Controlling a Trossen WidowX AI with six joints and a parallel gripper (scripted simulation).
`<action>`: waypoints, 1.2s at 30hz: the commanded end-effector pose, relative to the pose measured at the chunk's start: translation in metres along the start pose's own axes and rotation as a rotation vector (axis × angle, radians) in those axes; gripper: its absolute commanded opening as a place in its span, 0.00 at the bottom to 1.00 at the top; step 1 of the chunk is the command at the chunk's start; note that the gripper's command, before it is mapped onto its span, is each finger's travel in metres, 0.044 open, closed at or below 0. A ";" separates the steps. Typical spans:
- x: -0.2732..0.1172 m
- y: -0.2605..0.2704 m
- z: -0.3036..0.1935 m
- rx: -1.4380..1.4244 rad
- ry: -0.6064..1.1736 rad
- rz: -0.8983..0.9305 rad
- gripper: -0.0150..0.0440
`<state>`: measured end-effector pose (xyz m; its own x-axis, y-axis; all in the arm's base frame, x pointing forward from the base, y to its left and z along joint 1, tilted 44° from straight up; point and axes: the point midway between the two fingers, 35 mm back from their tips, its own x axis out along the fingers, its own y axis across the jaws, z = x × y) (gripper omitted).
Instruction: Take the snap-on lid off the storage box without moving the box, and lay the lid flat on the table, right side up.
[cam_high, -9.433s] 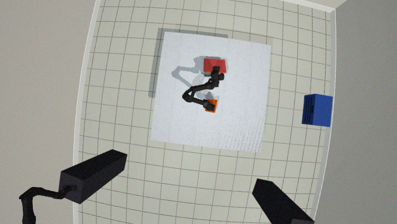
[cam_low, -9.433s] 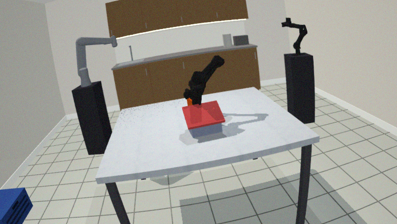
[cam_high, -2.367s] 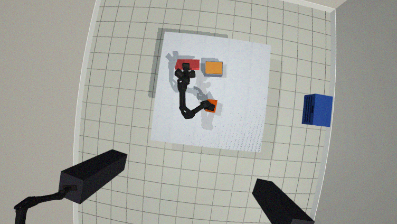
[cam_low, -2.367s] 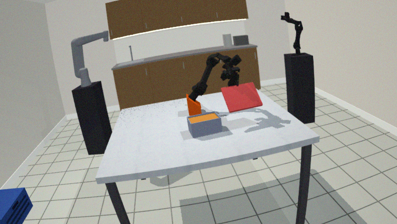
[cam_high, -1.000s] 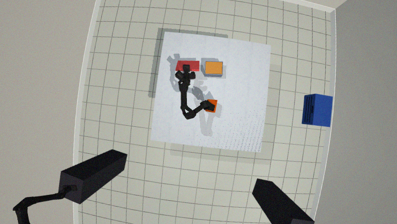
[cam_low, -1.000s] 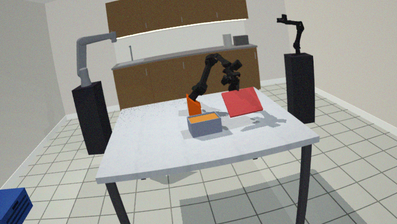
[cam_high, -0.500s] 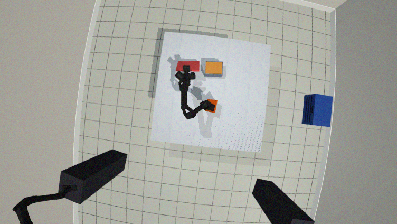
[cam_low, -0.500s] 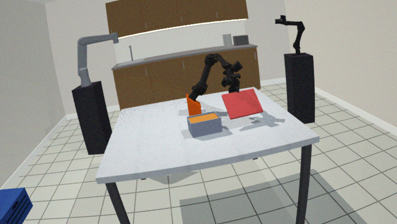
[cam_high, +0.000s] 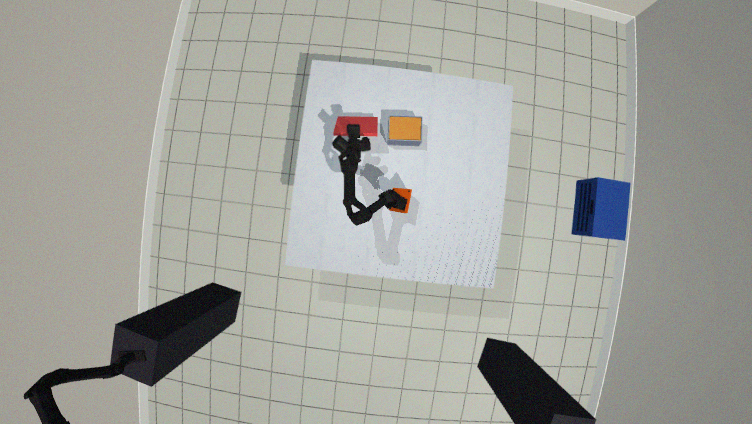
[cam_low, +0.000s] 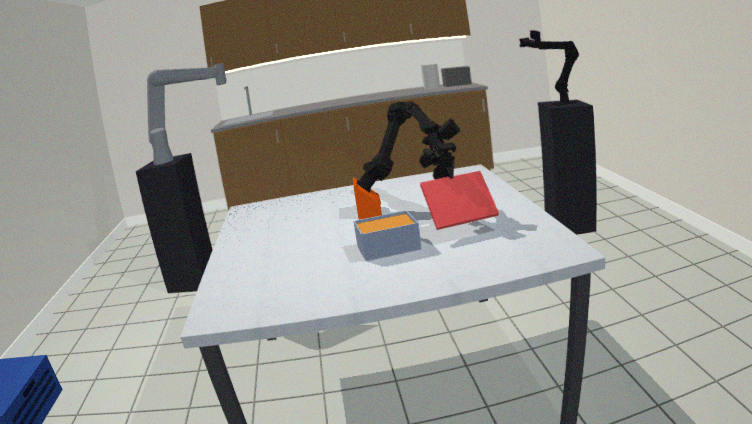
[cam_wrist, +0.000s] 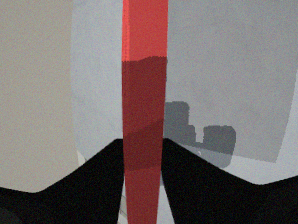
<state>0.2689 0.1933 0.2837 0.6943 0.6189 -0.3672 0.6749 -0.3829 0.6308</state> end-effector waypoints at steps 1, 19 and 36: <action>0.003 -0.002 0.002 0.005 -0.007 0.008 0.25; 0.012 -0.013 0.002 0.006 -0.007 0.008 0.25; 0.021 -0.023 0.002 0.006 -0.006 0.008 0.25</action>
<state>0.2671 0.2131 0.2632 0.6941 0.6197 -0.3664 0.6752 -0.3839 0.6299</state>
